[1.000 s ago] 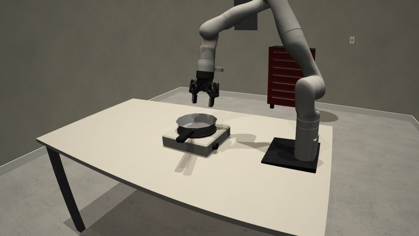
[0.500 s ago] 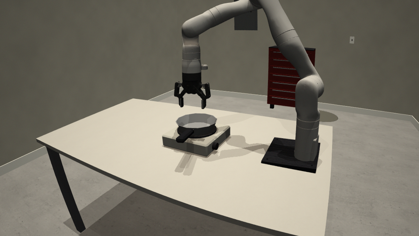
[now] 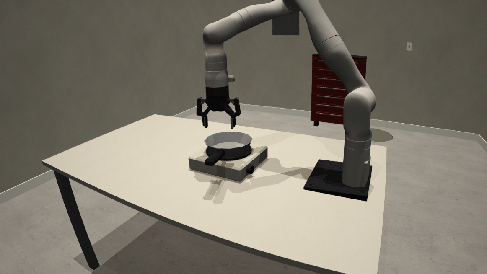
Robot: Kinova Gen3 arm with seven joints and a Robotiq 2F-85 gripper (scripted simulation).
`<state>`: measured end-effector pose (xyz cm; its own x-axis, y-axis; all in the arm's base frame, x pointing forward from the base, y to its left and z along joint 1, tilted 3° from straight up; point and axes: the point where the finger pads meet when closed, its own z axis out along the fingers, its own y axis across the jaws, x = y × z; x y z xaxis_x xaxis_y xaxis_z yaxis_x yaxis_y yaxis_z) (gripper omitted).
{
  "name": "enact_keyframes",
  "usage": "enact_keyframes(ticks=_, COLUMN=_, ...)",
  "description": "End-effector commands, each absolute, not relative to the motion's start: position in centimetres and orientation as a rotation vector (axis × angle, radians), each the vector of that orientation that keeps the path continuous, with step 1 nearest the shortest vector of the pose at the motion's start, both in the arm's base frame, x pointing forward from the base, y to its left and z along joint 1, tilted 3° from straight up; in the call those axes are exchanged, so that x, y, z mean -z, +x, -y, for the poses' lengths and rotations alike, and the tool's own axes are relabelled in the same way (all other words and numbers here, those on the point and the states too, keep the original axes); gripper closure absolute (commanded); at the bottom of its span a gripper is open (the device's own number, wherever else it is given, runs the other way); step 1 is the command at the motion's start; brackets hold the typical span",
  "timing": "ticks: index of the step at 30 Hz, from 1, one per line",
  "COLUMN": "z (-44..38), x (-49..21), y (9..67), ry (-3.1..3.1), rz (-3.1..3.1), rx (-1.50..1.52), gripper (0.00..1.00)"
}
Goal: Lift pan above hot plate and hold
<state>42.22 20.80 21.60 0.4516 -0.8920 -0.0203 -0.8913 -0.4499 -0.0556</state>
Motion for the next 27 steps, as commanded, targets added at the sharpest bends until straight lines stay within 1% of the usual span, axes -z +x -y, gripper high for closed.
enact_keyframes(ticks=1, z=-20.9, x=-21.6, y=42.2, ry=-2.627, rz=-1.613, rx=0.019, gripper=0.00)
enact_keyframes(ticks=8, z=-20.9, x=-20.8, y=42.3, ry=-2.627, rz=-1.613, rx=0.019, gripper=0.00)
enact_keyframes(ticks=15, z=-21.2, x=-16.6, y=42.5, ry=-2.631, rz=-1.610, rx=0.015, gripper=0.00)
enact_keyframes(ticks=17, z=-21.2, x=-16.6, y=42.5, ry=-2.631, rz=-1.610, rx=0.015, gripper=0.00)
enact_keyframes(ticks=22, z=-21.3, x=-13.4, y=42.7, ry=-2.631, rz=-1.612, rx=0.016, gripper=0.00)
enact_keyframes(ticks=27, z=-21.4, x=-11.8, y=42.7, ry=-2.631, rz=-1.611, rx=0.015, gripper=0.00)
